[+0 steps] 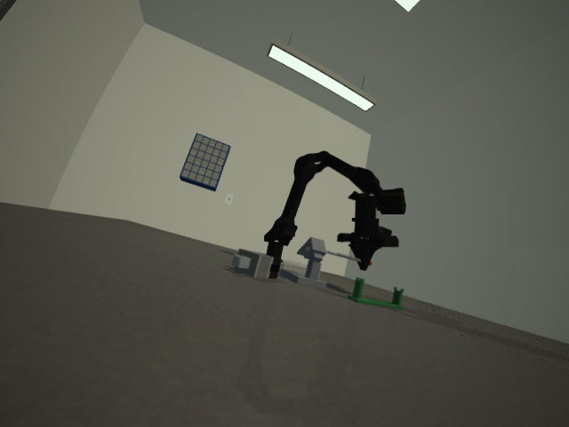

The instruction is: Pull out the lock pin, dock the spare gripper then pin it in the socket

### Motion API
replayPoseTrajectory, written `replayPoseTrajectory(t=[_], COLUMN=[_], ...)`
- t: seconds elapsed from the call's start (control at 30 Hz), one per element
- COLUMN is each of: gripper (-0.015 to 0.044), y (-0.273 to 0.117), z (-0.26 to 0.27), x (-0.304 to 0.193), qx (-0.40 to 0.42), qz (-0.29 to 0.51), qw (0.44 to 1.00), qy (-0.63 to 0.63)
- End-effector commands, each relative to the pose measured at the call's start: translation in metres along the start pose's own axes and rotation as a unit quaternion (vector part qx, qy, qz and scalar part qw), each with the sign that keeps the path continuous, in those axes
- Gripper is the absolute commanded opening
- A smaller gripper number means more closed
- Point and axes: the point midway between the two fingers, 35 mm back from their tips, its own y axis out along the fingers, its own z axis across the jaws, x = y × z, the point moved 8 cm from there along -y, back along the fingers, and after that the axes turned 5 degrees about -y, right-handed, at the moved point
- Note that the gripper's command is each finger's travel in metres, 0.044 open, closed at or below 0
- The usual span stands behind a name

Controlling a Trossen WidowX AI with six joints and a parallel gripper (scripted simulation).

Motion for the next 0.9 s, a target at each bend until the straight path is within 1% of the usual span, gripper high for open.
replayPoseTrajectory(t=[0.0, 0.33, 0.8, 0.87], gripper=[0.0000, 0.0000, 0.0000, 0.0000], y=[0.000, -0.002, -0.025, -0.018], z=[-0.001, -0.002, 0.000, 0.000], x=[0.004, 0.011, 0.015, 0.014], qx=[-0.001, 0.001, 0.012, 0.014], qz=[0.003, 0.004, 0.005, 0.006], qw=[1.000, 1.000, 1.000, 1.000], qy=[0.002, 0.002, 0.000, -0.001])
